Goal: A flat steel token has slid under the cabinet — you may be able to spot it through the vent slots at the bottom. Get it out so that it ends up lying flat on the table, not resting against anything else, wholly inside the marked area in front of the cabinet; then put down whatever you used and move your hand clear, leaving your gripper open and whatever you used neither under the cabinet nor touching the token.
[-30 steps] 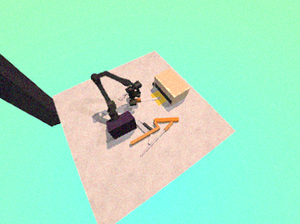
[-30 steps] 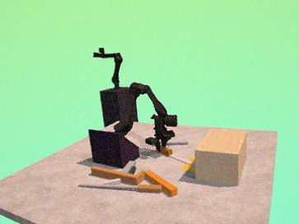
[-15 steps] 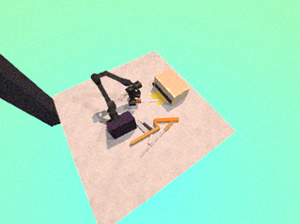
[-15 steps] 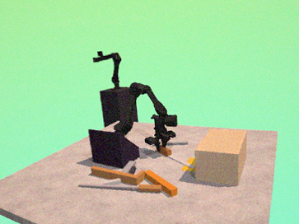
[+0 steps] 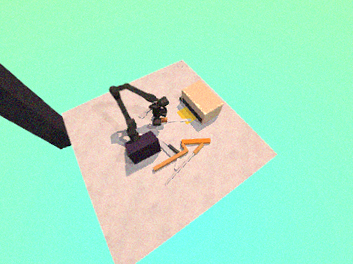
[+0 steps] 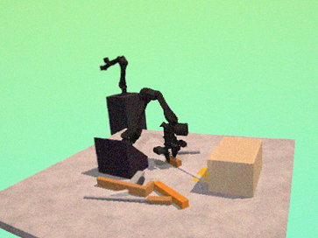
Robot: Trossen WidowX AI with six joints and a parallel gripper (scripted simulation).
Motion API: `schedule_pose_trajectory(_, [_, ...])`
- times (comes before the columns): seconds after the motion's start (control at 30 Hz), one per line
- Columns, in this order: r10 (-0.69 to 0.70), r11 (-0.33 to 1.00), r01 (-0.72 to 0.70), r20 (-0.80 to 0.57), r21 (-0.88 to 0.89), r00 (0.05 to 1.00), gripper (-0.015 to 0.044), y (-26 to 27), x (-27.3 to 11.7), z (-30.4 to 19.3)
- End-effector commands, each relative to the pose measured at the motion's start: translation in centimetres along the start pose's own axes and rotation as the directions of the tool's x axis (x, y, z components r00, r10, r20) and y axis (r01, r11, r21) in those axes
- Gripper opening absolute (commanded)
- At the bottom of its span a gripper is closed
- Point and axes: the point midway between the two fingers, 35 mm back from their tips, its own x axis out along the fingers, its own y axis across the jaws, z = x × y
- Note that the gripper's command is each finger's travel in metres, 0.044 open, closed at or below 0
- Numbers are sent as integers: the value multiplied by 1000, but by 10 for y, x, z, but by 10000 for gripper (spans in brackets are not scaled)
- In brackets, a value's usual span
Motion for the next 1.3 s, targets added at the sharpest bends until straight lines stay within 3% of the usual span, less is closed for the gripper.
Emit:
schedule_pose_trajectory(0.0, [0,1000,0,4,8,1000,0,-4,-1,5])
schedule_pose_trajectory(1.27, [-2,1000,2,5,18,1000,0,-35,-1,34])
